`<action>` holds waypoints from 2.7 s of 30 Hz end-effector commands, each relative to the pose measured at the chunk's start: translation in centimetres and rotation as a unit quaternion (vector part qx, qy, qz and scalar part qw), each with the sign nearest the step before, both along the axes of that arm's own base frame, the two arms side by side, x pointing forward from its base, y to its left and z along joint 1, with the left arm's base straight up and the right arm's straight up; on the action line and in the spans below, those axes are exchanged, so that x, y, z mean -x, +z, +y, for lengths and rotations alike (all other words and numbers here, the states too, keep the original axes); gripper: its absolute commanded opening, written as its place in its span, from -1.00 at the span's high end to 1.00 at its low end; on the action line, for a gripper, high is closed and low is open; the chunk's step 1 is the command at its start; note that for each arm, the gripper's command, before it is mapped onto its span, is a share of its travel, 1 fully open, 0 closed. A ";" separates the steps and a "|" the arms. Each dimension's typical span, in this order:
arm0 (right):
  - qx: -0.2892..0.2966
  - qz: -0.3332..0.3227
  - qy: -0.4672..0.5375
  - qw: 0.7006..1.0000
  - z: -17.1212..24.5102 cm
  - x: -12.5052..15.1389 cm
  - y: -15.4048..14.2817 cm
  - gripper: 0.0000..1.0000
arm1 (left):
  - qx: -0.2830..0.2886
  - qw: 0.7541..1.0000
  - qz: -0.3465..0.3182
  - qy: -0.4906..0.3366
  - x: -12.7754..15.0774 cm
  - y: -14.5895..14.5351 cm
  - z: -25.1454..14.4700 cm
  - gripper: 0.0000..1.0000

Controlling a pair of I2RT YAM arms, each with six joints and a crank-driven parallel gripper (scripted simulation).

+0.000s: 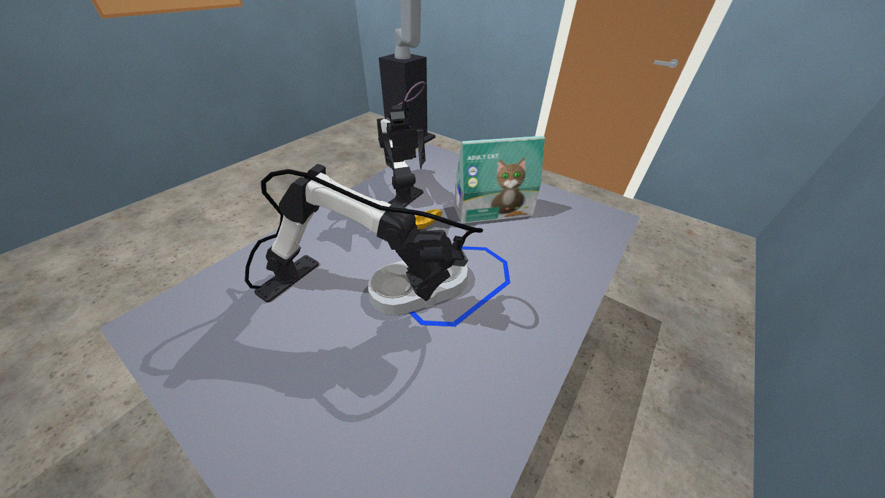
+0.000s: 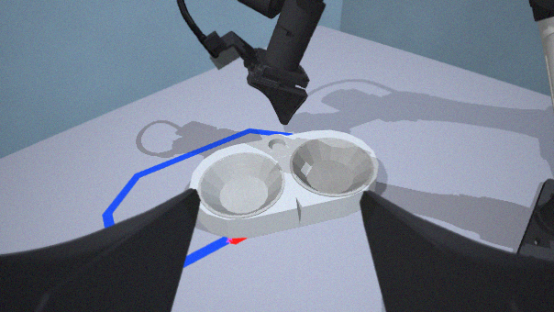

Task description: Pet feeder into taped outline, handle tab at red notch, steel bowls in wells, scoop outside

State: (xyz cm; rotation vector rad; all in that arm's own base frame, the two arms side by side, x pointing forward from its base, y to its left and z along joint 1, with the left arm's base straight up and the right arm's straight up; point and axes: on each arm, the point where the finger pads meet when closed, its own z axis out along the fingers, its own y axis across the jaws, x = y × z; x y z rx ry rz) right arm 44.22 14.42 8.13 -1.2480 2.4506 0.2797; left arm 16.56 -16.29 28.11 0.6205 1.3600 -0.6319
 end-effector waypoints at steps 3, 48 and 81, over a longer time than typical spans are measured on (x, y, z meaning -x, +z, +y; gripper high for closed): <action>0.045 0.018 0.019 0.999 0.8 0.3 0.0 0.22 | -0.006 1.000 0.005 0.012 -0.2 -0.6 0.4 -0.89; 0.053 0.022 0.019 0.998 2.3 -0.6 -3.4 0.76 | -0.012 1.000 0.012 0.014 -0.2 -0.8 0.5 -0.89; 0.049 0.032 -0.140 0.989 0.9 0.4 -3.5 0.76 | -0.012 1.000 0.012 0.014 -0.2 -0.8 0.5 -0.89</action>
